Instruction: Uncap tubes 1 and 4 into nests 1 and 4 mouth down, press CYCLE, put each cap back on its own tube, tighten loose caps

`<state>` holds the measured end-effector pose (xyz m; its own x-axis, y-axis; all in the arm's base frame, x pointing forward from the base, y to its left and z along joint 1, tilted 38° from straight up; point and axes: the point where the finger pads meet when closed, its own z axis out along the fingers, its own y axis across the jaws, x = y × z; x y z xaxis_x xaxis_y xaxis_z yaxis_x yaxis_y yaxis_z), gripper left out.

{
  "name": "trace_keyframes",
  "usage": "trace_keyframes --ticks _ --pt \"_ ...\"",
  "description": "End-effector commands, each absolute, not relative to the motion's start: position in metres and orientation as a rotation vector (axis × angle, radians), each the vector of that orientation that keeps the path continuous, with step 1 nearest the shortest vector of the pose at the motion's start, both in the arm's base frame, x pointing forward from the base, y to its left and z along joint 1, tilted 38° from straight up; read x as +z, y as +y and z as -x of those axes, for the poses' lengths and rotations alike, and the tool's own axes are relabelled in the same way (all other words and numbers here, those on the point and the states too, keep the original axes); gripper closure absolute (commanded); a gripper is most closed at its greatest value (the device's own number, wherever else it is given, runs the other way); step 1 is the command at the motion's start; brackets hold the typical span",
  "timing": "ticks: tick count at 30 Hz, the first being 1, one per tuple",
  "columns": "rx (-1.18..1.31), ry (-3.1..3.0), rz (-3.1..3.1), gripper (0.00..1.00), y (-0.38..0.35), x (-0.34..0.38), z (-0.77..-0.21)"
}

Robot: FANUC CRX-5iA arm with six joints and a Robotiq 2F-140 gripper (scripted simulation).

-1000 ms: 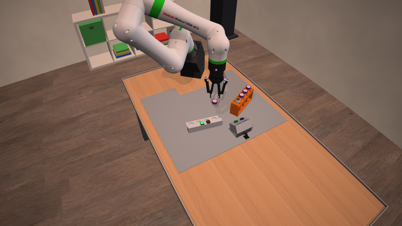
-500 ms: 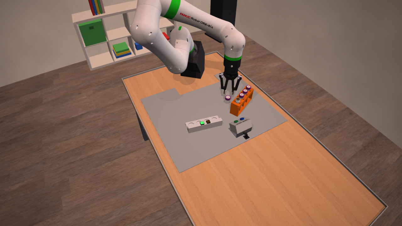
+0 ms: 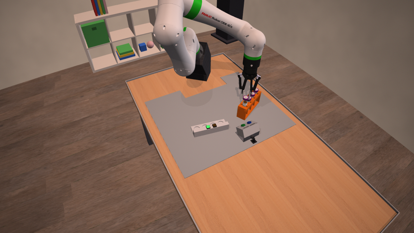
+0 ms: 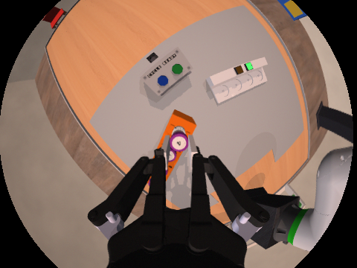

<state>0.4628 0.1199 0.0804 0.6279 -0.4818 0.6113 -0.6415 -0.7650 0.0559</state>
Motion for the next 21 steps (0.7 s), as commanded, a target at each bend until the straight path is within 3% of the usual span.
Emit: trace_keyframes --ticks 1,21 --pt "0.854 -0.912 -2.583 1.00 0.121 0.080 -0.463" --pt "0.854 -0.912 -2.583 1.00 0.110 0.060 -0.474"
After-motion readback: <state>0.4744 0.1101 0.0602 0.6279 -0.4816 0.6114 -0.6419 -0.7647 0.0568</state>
